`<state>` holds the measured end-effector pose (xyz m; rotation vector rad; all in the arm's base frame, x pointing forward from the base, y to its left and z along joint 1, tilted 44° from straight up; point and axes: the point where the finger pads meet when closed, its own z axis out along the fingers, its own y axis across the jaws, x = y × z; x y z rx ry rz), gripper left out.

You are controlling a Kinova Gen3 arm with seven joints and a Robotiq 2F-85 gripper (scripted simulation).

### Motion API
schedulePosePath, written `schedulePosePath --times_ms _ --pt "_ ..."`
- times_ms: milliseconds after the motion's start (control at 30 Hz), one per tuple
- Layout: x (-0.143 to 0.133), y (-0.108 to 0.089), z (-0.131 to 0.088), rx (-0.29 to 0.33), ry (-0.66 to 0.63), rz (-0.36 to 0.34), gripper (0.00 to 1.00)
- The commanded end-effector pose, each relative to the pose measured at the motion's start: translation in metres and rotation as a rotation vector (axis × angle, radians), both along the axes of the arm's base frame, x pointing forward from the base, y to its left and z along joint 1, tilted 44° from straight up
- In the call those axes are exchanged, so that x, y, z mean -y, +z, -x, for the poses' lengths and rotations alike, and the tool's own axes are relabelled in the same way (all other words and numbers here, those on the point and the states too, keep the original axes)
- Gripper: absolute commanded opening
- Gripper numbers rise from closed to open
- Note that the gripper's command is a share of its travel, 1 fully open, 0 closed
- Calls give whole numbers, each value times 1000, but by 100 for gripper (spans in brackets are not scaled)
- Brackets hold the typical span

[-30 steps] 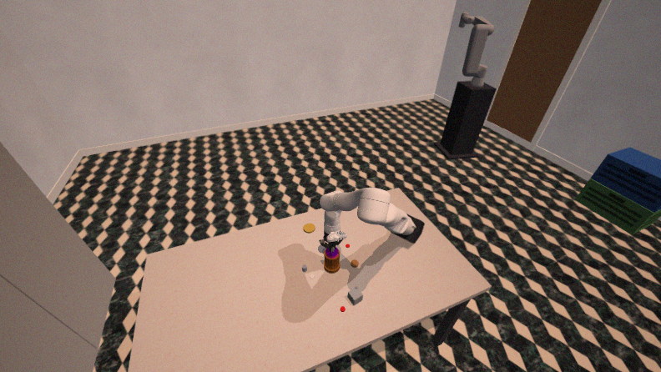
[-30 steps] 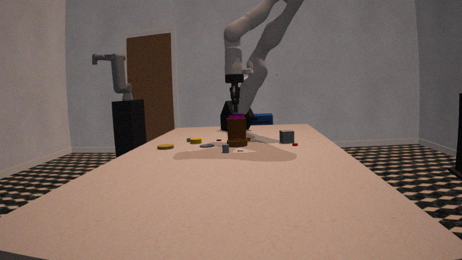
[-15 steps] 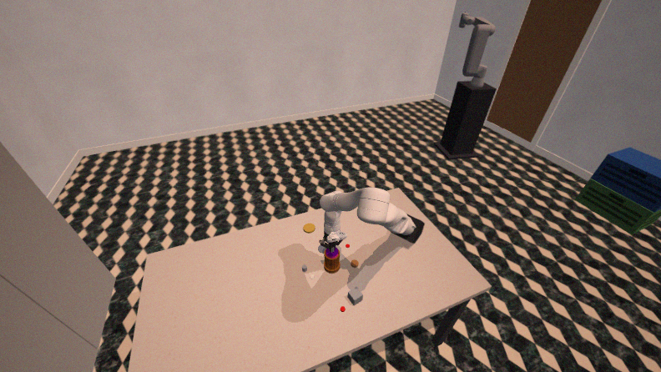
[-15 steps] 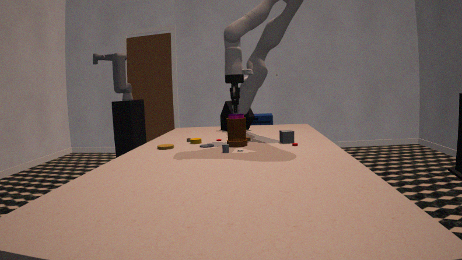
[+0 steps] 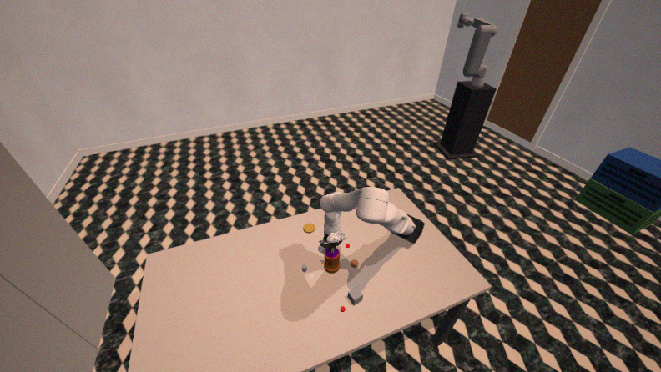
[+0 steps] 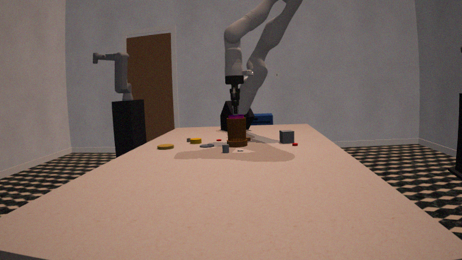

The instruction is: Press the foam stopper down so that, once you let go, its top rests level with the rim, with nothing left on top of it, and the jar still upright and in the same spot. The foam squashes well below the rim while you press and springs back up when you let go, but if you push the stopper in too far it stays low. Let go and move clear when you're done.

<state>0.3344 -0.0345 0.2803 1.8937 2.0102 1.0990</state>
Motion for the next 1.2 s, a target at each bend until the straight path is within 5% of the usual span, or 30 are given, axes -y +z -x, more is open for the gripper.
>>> schedulePosePath --times_ms 0,1167 --pt "0 -1 0 0 0 -1 0" --pt "-7 -13 -11 0 0 -1 0"
